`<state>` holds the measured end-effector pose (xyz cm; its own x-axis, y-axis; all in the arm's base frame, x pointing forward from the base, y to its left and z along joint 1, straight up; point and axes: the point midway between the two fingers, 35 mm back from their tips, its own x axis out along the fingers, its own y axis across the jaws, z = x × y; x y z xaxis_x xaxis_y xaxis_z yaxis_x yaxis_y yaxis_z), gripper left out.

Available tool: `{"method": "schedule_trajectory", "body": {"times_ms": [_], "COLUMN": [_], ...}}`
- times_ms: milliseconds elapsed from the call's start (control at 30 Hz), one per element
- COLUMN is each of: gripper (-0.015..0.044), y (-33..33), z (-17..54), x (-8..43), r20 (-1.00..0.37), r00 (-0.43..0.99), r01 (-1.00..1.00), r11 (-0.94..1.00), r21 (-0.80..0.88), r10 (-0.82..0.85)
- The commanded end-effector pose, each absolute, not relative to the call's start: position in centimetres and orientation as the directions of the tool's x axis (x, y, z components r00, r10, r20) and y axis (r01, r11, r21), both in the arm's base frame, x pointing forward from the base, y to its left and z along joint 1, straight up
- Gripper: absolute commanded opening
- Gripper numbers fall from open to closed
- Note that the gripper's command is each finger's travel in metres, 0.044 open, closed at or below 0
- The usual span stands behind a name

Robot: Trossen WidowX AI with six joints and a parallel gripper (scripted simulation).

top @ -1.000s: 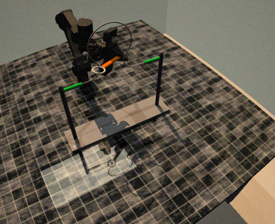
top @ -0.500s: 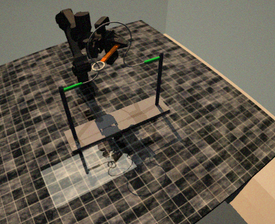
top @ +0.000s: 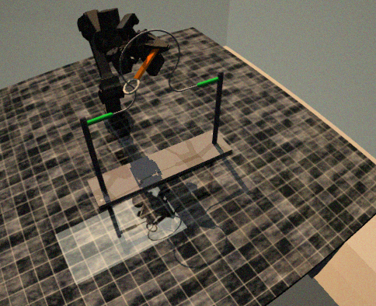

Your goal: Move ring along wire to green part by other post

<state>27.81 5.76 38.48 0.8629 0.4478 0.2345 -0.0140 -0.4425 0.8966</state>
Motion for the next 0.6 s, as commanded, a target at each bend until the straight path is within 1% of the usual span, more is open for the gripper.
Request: {"method": "schedule_trajectory", "body": {"times_ms": [0,300,567], "gripper": [-0.0150,-0.0150,-0.0150], "y": [5.6,4.9,4.7], "z": [39.4,40.4,40.6], "x": [28.3,28.4,28.4], "r20": [0.235,0.236,0.208], "r00": [0.883,0.888,0.888], "r01": [-0.010,-0.003,0.005], "r11": [-0.486,-0.507,-0.462], "r21": [0.874,0.862,0.887], "r10": [0.406,0.396,0.409]}}
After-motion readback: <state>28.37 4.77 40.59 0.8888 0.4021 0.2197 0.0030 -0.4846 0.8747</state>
